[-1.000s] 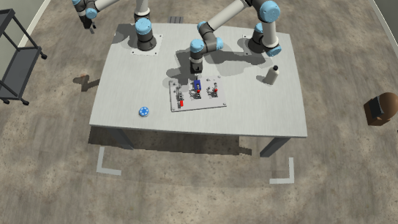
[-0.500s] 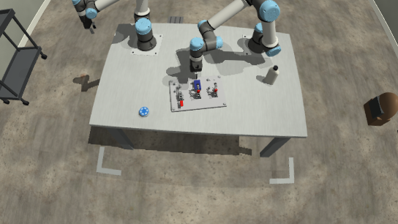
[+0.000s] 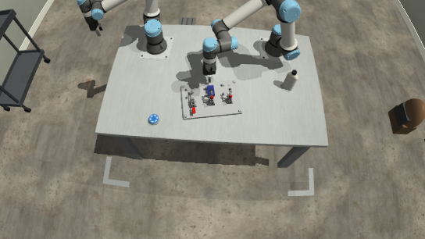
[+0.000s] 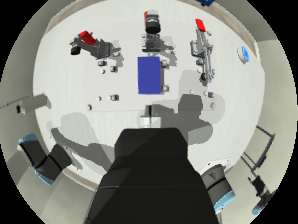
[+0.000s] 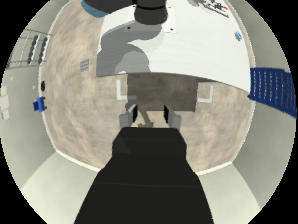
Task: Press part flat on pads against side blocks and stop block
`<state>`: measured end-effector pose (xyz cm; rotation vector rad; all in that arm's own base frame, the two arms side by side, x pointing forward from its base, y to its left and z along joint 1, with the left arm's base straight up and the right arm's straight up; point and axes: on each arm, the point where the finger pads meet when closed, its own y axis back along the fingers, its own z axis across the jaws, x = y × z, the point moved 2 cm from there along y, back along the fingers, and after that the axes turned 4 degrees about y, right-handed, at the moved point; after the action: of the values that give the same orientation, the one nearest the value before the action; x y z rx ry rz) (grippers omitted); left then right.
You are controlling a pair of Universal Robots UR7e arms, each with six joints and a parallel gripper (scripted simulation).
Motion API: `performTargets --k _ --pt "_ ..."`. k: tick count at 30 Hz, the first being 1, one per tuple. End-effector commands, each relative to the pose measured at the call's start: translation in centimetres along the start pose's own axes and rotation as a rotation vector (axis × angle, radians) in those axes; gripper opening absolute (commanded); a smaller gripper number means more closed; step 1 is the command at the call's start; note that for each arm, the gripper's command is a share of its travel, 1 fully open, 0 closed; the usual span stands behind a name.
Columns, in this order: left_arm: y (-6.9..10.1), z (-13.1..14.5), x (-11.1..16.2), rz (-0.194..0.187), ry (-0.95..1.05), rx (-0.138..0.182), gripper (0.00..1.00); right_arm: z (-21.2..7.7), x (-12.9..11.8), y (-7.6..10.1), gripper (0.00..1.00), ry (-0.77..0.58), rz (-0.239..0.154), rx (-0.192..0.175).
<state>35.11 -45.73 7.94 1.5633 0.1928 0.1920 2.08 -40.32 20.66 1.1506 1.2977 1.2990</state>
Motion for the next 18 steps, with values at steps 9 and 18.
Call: performTargets --k 9,18 --pt "2.16 0.03 0.01 0.000 0.000 -0.001 0.00 0.01 -0.03 0.04 1.00 0.000 -0.001 0.000" --pt "2.19 0.03 0.00 0.000 0.000 -0.001 0.00 0.01 -0.03 0.04 1.00 0.000 -0.001 0.000"
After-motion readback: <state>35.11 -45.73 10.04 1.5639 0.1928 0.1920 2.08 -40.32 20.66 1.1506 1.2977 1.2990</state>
